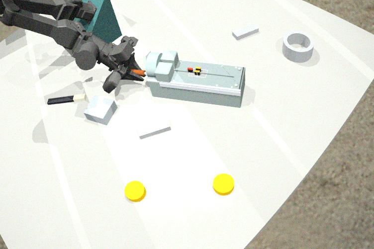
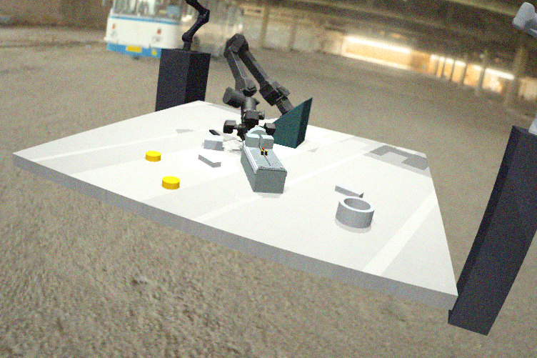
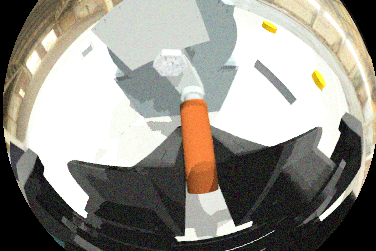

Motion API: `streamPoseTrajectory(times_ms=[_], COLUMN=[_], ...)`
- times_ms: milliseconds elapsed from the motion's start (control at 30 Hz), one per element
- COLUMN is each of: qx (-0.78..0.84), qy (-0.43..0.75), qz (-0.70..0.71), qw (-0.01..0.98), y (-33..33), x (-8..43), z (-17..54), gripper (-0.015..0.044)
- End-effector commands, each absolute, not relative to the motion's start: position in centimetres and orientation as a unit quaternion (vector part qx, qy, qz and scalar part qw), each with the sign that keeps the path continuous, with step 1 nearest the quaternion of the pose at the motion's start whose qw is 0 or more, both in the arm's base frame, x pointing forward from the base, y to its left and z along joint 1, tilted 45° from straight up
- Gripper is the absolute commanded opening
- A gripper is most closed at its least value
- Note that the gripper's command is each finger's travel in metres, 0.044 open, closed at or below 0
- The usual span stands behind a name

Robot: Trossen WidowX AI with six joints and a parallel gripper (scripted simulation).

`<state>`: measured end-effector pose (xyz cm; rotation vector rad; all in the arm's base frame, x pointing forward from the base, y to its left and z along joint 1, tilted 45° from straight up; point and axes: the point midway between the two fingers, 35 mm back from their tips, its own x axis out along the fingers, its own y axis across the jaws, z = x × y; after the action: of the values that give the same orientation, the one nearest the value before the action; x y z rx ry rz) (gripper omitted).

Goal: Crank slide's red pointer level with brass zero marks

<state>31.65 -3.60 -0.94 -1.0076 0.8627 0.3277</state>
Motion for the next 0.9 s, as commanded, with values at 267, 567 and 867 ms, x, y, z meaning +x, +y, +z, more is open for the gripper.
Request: streamPoseTrajectory(times_ms=[267, 567, 867], qx=[-0.47, -0.47, -0.47], qy=[0.391, 0.391, 0.391], qz=[0.142, 0.142, 0.142], qw=[0.778, 0.779, 0.779], y=[-3.82, -3.8, -3.73], x=[32.17, 32.25, 32.35], z=[0.01, 0.27, 0.64], gripper=[0.0, 0.0, 0.0])
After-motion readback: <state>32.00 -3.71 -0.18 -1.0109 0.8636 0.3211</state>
